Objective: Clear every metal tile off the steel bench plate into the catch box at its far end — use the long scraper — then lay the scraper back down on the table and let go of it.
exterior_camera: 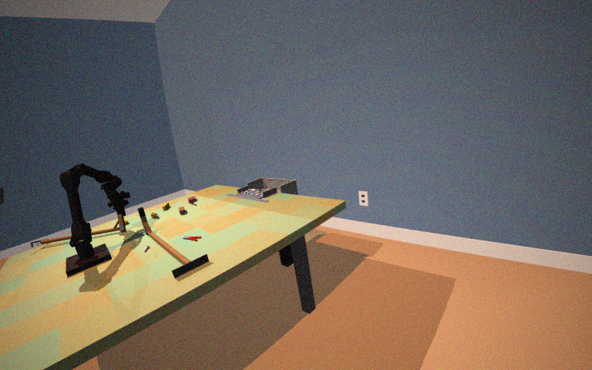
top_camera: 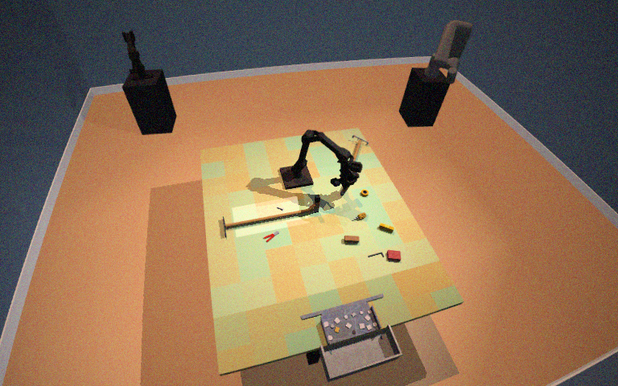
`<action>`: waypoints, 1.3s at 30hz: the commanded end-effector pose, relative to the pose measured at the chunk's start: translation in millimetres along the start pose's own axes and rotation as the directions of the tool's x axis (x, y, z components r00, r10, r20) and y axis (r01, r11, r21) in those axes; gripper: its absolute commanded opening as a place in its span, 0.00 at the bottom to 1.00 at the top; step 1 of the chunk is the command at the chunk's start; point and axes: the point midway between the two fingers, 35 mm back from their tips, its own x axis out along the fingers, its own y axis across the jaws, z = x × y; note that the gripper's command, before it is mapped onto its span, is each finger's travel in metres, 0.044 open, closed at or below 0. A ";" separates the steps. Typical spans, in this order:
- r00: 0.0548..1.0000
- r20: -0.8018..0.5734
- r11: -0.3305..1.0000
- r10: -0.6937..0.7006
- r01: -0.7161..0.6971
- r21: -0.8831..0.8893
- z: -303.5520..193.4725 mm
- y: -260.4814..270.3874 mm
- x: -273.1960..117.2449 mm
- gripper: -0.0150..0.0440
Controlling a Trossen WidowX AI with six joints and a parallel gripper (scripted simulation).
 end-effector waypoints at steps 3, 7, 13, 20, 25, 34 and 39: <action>1.000 0.007 1.000 0.005 -0.005 0.001 7.6 1.9 -16.6 0.25; 1.000 0.007 1.000 0.005 -0.005 0.001 11.4 2.5 -28.7 0.25; 1.000 0.007 1.000 0.005 -0.005 0.001 16.2 2.8 -46.9 0.25; 1.000 0.007 1.000 0.005 -0.005 0.001 20.4 2.1 -68.6 0.25; 1.000 0.007 1.000 0.005 -0.005 0.001 22.4 1.0 -84.2 0.25; 1.000 0.005 1.000 0.004 -0.004 -0.001 24.4 -2.9 -94.6 0.25; 1.000 -0.004 1.000 -0.001 0.001 -0.011 30.5 -18.8 -92.6 0.25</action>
